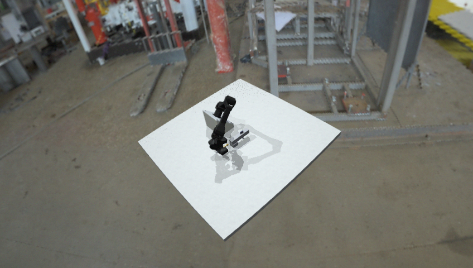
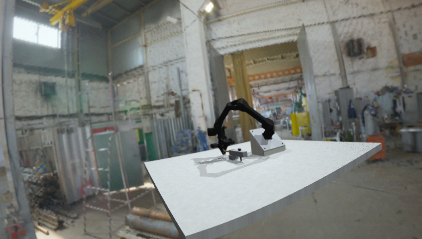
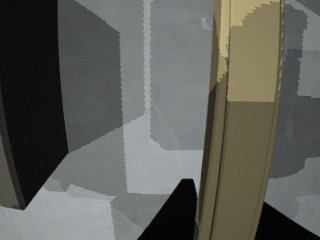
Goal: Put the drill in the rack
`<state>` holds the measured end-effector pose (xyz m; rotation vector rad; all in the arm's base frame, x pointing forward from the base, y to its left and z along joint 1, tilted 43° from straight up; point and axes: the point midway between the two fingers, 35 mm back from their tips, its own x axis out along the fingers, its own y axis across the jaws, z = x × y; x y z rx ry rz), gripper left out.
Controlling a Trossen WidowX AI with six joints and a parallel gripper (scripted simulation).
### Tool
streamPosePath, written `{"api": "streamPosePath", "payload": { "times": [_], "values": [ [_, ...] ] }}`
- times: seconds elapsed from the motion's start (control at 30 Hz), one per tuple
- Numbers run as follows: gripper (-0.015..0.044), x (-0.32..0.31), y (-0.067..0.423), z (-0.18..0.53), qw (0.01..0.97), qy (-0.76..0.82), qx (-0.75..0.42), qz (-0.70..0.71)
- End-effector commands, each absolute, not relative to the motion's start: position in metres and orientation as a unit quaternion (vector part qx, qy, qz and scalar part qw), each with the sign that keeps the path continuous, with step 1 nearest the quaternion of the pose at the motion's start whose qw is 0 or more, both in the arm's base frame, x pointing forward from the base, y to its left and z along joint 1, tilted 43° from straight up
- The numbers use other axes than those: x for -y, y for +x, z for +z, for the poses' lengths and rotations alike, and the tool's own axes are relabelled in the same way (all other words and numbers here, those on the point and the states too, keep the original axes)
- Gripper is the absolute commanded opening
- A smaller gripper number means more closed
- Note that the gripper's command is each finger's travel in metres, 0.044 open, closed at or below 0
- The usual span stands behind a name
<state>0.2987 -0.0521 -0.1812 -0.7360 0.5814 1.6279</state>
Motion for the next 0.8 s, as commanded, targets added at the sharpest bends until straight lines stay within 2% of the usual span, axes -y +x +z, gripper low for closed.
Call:
{"api": "streamPosePath", "payload": {
  "times": [0.0,0.77],
  "values": [
    [0.0,0.0542,0.299,-0.1786,0.589,-0.319,-0.25,0.699],
    [0.0,0.058,0.3002,-0.1694,0.589,-0.319,-0.25,0.699]
  ]
}}
